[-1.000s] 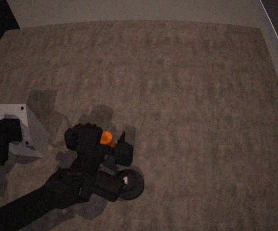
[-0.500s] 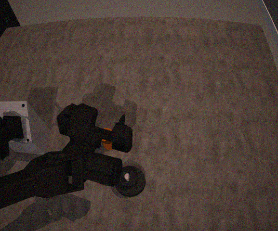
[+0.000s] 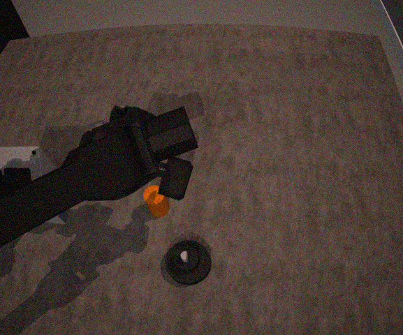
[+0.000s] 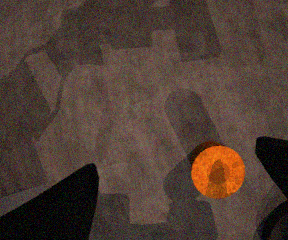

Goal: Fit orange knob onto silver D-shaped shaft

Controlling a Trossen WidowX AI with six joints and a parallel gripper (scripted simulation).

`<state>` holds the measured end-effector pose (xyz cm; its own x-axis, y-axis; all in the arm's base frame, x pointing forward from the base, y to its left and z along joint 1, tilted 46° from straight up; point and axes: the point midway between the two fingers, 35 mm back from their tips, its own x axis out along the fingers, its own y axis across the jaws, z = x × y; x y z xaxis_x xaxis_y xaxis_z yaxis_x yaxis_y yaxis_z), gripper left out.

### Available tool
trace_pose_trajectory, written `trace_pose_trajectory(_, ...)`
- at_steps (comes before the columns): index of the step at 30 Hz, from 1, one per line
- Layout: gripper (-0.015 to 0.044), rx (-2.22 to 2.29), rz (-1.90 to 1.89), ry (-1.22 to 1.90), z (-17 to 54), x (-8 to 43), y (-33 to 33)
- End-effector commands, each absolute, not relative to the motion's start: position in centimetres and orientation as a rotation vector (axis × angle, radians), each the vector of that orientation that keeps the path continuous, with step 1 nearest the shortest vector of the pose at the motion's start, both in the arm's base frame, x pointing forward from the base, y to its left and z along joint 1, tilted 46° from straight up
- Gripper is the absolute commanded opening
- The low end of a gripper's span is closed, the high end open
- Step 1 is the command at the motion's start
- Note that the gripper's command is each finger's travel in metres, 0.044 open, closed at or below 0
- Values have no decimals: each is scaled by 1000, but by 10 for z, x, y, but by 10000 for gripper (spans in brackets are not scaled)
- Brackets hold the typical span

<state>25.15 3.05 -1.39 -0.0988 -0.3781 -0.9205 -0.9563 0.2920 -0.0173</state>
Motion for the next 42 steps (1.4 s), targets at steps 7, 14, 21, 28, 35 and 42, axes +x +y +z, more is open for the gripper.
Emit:
trace_pose_trajectory(7,440,-1604,470,1763,12,266,41)
trace_pose_trajectory(14,440,-1604,470,1763,12,266,41)
trace_pose_trajectory(21,440,-1304,86,1723,12,266,40)
trace_pose_trajectory(28,440,-802,-453,1555,11,267,39)
trace_pose_trajectory(35,440,-624,-620,1471,11,267,39)
trace_pose_trajectory(42,440,-624,-620,1471,11,267,39)
